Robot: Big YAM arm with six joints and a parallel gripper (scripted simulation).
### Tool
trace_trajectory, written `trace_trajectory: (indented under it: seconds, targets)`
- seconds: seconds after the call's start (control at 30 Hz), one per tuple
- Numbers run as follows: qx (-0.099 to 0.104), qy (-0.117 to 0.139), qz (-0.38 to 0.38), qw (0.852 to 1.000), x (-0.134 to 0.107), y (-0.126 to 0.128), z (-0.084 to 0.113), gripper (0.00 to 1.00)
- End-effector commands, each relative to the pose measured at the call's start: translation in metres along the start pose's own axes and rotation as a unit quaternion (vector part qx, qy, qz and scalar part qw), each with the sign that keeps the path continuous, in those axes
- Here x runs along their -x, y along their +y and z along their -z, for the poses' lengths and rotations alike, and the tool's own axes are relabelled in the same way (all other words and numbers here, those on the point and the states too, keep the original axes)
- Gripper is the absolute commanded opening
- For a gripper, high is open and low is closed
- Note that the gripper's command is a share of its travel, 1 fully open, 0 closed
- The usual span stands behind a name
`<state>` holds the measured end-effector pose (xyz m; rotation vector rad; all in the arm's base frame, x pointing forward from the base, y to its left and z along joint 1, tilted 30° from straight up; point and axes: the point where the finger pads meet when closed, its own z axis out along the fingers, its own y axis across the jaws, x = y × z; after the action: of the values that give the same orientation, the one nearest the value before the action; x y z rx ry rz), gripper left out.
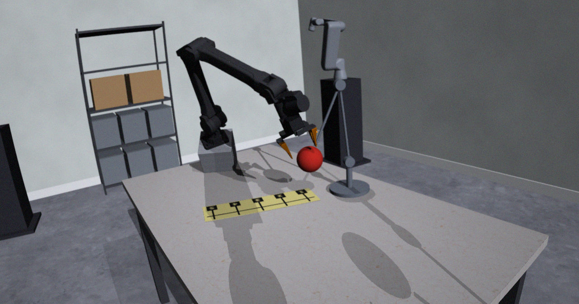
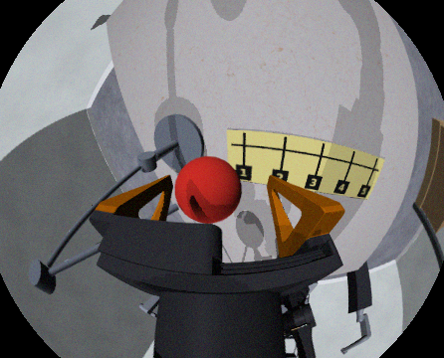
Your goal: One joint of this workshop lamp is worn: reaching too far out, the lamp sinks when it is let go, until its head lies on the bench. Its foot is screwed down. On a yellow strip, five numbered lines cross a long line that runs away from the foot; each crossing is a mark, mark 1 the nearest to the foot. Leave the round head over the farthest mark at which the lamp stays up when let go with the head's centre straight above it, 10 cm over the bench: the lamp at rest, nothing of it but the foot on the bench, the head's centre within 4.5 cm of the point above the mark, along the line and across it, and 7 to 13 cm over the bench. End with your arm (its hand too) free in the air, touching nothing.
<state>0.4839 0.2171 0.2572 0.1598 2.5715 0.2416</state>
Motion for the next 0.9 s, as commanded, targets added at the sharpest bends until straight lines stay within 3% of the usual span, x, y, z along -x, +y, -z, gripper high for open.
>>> trace_trajectory:
  seconds: [0.0,0.6,0.87]
  targets:
    - [0.019,-0.028,0.040,0.999,0.011,0.001,0.020,1.00]
    - [0.047,-0.029,0.165,0.985,-0.016,-0.014,0.013,1.00]
    - [0.065,-0.027,0.231,0.970,-0.028,-0.023,0.008,1.00]
